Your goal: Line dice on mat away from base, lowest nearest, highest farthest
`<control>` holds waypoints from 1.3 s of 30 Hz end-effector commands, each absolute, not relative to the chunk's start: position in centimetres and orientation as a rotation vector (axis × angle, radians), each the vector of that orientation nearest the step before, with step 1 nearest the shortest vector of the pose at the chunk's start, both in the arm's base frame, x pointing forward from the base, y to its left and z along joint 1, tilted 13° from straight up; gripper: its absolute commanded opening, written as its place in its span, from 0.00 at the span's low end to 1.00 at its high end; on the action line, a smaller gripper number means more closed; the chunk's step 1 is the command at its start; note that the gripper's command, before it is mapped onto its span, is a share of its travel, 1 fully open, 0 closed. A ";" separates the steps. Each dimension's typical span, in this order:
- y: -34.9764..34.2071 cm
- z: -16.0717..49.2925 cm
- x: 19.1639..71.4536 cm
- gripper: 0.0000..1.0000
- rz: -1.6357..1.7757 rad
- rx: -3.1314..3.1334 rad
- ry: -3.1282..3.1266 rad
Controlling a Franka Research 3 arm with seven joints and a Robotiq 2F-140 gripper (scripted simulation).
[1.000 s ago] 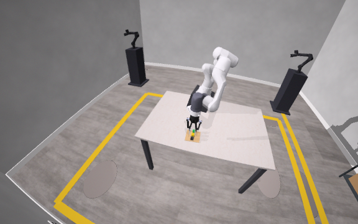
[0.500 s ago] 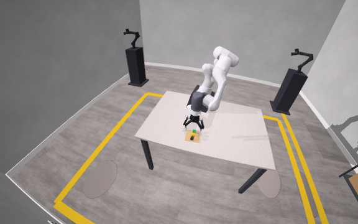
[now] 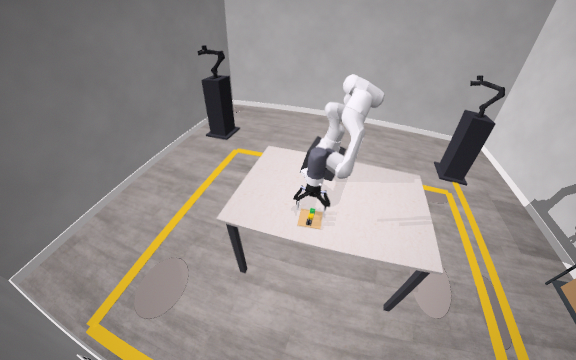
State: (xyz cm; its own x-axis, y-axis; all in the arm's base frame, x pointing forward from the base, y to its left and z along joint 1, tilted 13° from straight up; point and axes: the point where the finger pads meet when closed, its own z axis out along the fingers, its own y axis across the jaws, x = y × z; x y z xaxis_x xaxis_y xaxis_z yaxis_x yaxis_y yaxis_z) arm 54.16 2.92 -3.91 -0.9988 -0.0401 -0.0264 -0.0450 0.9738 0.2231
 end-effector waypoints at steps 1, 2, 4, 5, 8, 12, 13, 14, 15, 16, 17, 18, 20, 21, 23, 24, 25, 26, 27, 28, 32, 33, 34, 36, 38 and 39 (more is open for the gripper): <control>2.9 -3.8 54.1 1.00 0.352 -0.062 3.102; 2.9 -3.7 54.1 1.00 0.352 -0.062 3.102; 2.8 -3.3 54.1 1.00 0.352 -0.062 3.102; 2.8 -3.1 54.1 1.00 0.352 -0.062 3.102; 2.6 -2.2 54.0 1.00 0.352 -0.062 3.102; 2.2 -0.5 54.0 1.00 0.352 -0.062 3.102; 2.1 -0.1 54.0 1.00 0.352 -0.062 3.102; 2.0 0.3 54.0 1.00 0.352 -0.062 3.102; 1.9 0.7 54.0 1.00 0.352 -0.062 3.102; 1.8 1.1 54.0 1.00 0.352 -0.062 3.102; 1.8 1.1 54.0 1.00 0.352 -0.062 3.102; 1.8 1.1 54.0 1.00 0.352 -0.062 3.102; 1.6 1.8 54.0 1.00 0.352 -0.062 3.102; 1.6 2.1 54.0 1.00 0.352 -0.062 3.102; 1.5 2.6 54.0 1.00 0.352 -0.062 3.102; 1.4 2.7 54.0 1.00 0.352 -0.062 3.102; 1.4 2.9 54.0 1.00 0.352 -0.062 3.102; 1.4 2.9 54.0 1.00 0.352 -0.062 3.102; 1.4 3.0 54.0 1.00 0.352 -0.062 3.102; 1.4 3.0 54.0 1.00 0.352 -0.062 3.102; 1.4 3.0 54.0 1.00 0.352 -0.062 3.102; 1.4 3.0 54.0 1.00 0.352 -0.062 3.102; 1.4 3.0 54.0 1.00 0.352 -0.062 3.102; 1.4 3.0 54.0 1.00 0.352 -0.062 3.102; 1.4 3.0 54.0 1.00 0.352 -0.062 3.102; 1.4 3.0 54.0 1.00 0.352 -0.062 3.102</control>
